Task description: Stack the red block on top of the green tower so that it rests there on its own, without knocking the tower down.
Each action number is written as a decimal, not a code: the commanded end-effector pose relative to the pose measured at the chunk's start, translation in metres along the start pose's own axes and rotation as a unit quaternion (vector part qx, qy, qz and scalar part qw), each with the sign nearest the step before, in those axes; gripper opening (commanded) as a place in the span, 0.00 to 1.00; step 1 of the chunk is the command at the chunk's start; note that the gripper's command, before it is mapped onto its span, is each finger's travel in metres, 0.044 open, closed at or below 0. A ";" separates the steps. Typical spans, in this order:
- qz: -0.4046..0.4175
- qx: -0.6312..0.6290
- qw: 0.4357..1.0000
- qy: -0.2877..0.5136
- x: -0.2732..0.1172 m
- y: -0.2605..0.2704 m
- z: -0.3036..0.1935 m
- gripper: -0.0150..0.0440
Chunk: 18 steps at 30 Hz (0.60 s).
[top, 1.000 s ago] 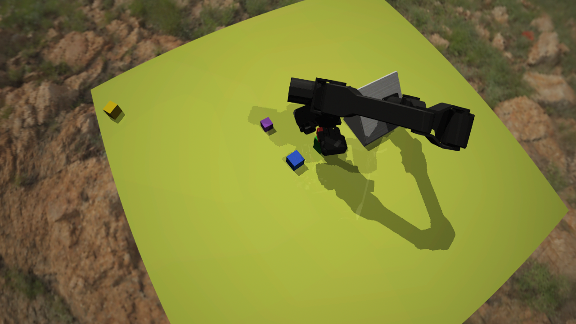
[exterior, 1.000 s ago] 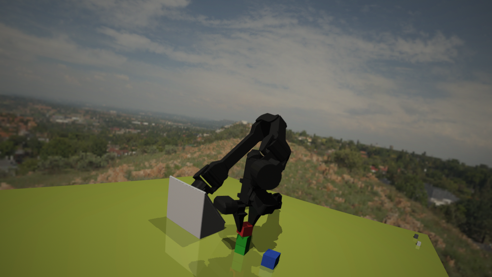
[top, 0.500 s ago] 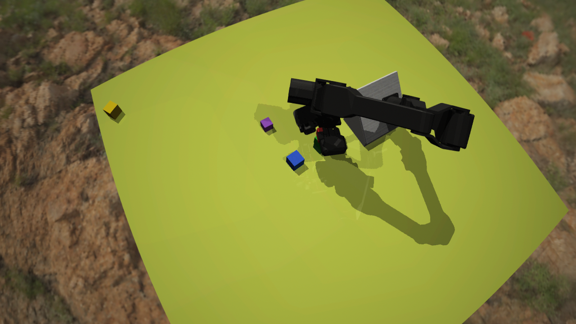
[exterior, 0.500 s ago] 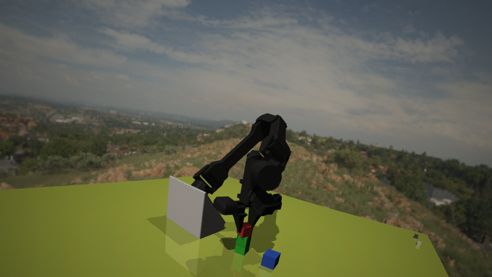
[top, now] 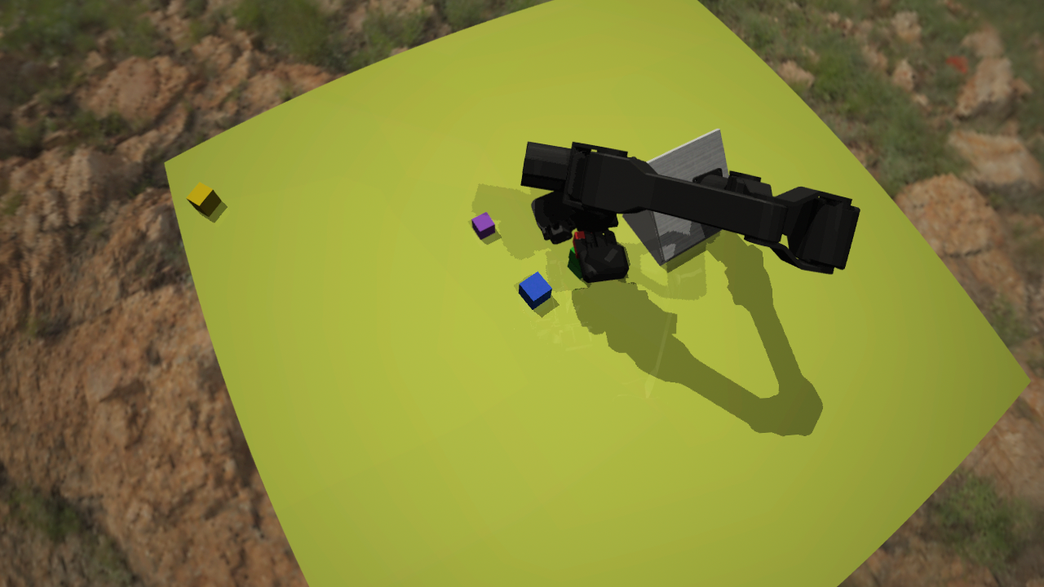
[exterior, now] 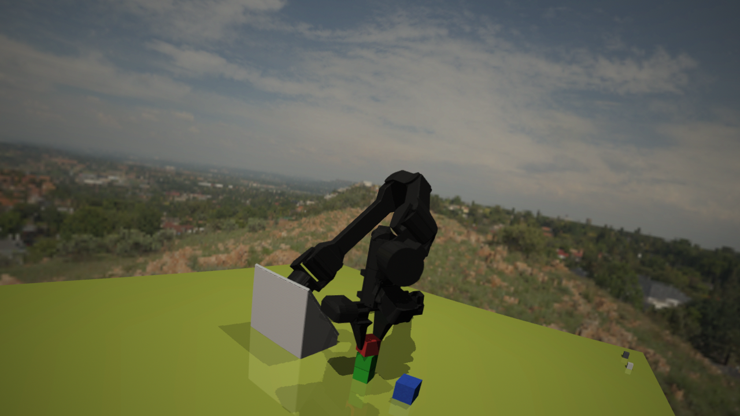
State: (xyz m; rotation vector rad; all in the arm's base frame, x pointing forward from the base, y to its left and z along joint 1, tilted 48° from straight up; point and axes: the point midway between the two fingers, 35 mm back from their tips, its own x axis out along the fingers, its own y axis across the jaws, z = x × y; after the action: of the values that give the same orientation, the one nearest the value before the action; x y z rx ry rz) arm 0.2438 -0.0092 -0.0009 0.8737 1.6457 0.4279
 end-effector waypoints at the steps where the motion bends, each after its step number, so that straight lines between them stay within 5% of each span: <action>1: 0.000 0.000 1.000 0.000 0.000 0.000 0.000 0.57; 11: 0.000 0.000 1.000 0.000 0.000 0.000 0.000 1.00; 18: 0.000 0.000 1.000 0.000 0.000 0.000 0.000 1.00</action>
State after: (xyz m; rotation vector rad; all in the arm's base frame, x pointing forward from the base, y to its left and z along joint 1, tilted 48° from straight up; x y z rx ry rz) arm 0.2438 -0.0092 -0.0009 0.8738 1.6457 0.4280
